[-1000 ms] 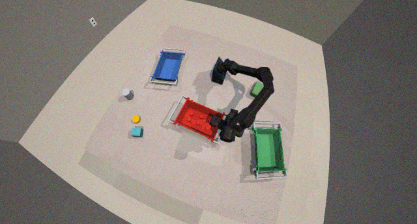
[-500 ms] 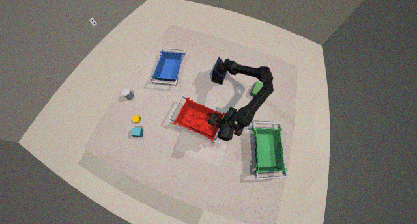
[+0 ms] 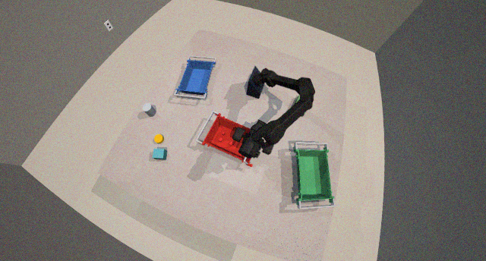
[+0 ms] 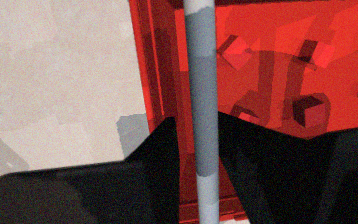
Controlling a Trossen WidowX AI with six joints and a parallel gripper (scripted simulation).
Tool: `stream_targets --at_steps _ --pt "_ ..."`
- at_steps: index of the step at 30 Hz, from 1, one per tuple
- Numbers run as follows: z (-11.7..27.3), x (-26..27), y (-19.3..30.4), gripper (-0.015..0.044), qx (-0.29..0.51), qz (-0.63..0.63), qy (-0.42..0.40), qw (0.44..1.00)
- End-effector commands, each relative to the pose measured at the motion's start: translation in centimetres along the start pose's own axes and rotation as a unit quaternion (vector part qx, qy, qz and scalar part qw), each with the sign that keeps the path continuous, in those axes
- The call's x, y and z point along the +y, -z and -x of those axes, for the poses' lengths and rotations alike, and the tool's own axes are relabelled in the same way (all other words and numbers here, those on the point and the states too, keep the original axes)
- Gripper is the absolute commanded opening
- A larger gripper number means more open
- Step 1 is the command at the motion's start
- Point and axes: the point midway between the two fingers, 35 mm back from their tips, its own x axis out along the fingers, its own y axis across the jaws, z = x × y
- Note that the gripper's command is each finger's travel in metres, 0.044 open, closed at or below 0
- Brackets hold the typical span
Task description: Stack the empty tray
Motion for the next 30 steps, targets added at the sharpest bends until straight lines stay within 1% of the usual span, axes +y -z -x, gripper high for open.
stream_targets --at_steps 1,3,6,14,16,30 --pt "-1.2 -1.3 0.2 0.0089 0.004 0.000 0.002 1.000" --pt "-1.6 -1.7 0.2 0.0089 0.004 0.000 0.002 1.000" --pt "-1.0 -1.6 0.2 0.0089 0.004 -0.001 0.002 1.000" --pt "2.9 -1.3 0.1 0.0089 0.005 -0.001 0.002 1.000" --pt "2.3 -1.4 0.0 0.0089 0.003 -0.004 0.002 1.000" --pt "2.3 -1.4 0.0 0.0089 0.003 -0.004 0.002 1.000"
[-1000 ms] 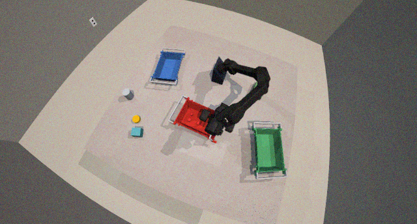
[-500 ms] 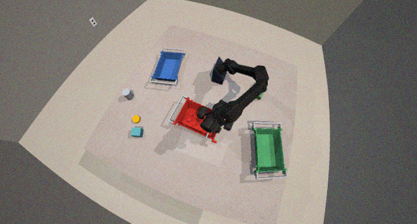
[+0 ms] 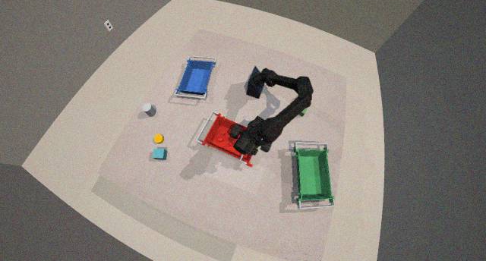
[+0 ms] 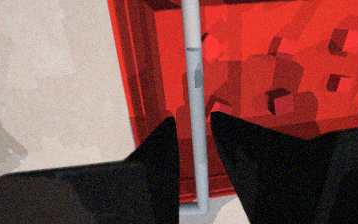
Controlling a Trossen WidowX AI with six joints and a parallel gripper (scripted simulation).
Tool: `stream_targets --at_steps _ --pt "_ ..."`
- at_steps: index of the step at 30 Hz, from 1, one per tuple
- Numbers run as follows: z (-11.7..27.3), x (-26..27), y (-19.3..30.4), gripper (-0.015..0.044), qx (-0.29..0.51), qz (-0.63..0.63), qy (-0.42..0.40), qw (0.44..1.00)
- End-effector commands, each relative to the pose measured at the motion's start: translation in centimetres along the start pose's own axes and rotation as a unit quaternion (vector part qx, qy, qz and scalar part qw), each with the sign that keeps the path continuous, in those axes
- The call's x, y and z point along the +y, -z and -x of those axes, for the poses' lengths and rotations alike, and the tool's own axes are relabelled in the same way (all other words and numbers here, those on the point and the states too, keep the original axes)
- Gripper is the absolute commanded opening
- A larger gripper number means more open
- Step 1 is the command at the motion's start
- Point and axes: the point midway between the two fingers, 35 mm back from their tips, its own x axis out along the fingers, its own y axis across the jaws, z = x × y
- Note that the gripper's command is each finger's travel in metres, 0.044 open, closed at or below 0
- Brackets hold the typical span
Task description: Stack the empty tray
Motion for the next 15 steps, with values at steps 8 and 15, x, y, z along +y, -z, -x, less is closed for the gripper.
stream_targets --at_steps 8,15 --pt "0.0 0.0 0.0 0.0089 0.000 -0.002 0.000 1.000" --pt "1.2 -0.1 -0.2 0.0089 -0.001 -0.003 0.001 1.000"
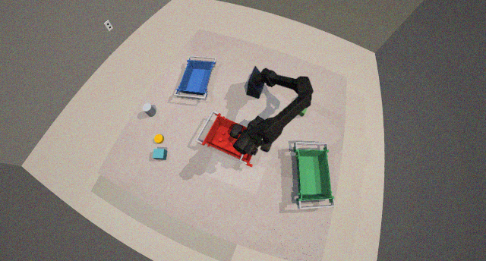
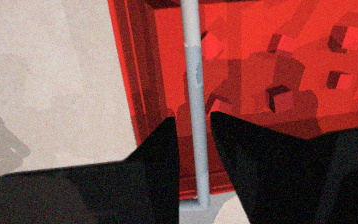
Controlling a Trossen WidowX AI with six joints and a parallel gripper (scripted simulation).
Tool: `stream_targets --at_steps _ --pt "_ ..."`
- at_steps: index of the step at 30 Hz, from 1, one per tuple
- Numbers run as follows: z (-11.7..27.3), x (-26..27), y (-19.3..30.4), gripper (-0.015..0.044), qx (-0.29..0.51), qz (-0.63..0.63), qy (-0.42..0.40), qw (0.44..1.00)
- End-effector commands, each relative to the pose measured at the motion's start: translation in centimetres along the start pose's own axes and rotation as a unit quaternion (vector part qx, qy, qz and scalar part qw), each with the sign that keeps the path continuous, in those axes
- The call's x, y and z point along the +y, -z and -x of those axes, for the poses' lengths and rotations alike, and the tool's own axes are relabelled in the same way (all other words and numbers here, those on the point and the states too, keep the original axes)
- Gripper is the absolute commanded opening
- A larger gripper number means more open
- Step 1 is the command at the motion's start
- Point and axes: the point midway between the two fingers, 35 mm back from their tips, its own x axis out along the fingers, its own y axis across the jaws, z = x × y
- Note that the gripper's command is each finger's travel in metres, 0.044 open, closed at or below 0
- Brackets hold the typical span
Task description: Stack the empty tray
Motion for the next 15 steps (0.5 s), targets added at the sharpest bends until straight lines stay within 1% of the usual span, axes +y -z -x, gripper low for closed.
stream_targets --at_steps 1,7,8,10,15 --pt "1.7 -0.1 -0.3 0.0089 -0.003 0.001 0.002 1.000" --pt "8.2 -0.2 0.1 0.0089 -0.004 0.000 0.001 1.000" --pt "5.7 -0.3 -0.3 0.0089 -0.002 -0.001 0.000 1.000" --pt "5.4 -2.8 -1.0 0.0089 -0.004 -0.002 0.004 1.000" --pt "4.1 -12.1 -2.2 0.0089 -0.010 -0.004 0.013 1.000"
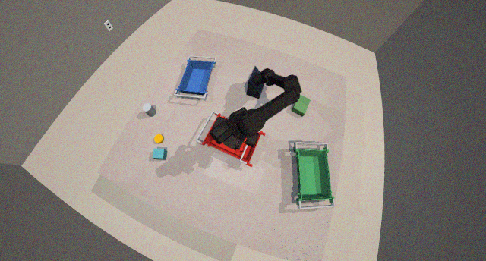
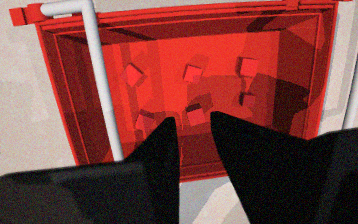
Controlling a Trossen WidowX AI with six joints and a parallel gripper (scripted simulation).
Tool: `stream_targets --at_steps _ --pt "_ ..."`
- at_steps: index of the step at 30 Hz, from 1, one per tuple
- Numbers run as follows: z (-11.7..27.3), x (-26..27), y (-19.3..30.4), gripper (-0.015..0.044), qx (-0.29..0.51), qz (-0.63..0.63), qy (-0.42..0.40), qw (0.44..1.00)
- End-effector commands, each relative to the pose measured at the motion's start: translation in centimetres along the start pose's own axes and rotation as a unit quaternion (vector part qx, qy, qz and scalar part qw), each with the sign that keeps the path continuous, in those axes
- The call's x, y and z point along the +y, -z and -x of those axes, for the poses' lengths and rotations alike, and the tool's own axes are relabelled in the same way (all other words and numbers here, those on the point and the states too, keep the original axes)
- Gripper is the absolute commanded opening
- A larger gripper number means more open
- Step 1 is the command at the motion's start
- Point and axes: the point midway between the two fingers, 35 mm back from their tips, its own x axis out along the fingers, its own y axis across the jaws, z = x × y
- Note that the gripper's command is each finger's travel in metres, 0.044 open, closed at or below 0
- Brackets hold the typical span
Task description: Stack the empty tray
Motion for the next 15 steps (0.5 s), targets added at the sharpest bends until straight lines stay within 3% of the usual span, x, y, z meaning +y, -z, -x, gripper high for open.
stream_targets --at_steps 1,7,15 --pt "-1.3 -6.9 0.2 0.0089 0.003 -0.014 0.003 1.000" --pt "-4.2 -17.2 2.2 0.0089 0.010 -0.006 -0.002 1.000" --pt "-4.5 -18.2 2.6 0.0089 0.011 -0.005 -0.004 1.000"
